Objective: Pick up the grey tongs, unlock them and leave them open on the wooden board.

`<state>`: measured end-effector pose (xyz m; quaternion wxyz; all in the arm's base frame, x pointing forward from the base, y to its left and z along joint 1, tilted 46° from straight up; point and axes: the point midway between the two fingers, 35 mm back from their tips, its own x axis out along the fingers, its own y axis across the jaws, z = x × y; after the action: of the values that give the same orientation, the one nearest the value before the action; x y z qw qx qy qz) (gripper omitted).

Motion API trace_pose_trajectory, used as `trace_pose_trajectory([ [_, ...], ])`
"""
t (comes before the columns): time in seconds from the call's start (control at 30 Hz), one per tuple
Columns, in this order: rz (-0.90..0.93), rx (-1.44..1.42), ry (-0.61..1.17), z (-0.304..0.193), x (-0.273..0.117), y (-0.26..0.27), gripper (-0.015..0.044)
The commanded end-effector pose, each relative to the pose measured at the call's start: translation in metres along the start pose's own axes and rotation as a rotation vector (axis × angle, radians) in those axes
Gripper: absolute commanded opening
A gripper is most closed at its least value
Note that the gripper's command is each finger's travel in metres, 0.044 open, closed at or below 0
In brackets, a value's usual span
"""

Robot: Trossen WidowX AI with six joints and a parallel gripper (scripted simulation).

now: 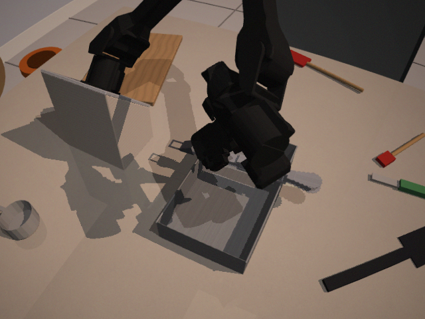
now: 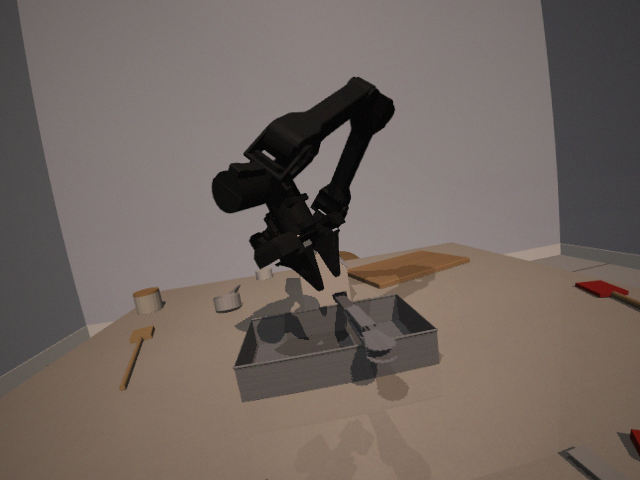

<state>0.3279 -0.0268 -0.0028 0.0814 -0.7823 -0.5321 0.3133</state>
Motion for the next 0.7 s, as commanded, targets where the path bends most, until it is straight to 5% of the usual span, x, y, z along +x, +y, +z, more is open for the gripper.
trace_pose_trajectory([
  [0.0, -0.208, 0.787, -0.051, 0.0436, 0.0295, -0.0518, 0.026],
  [0.67, -0.24, 0.909, -0.068, 0.0454, 0.0333, -0.0515, 0.026],
])
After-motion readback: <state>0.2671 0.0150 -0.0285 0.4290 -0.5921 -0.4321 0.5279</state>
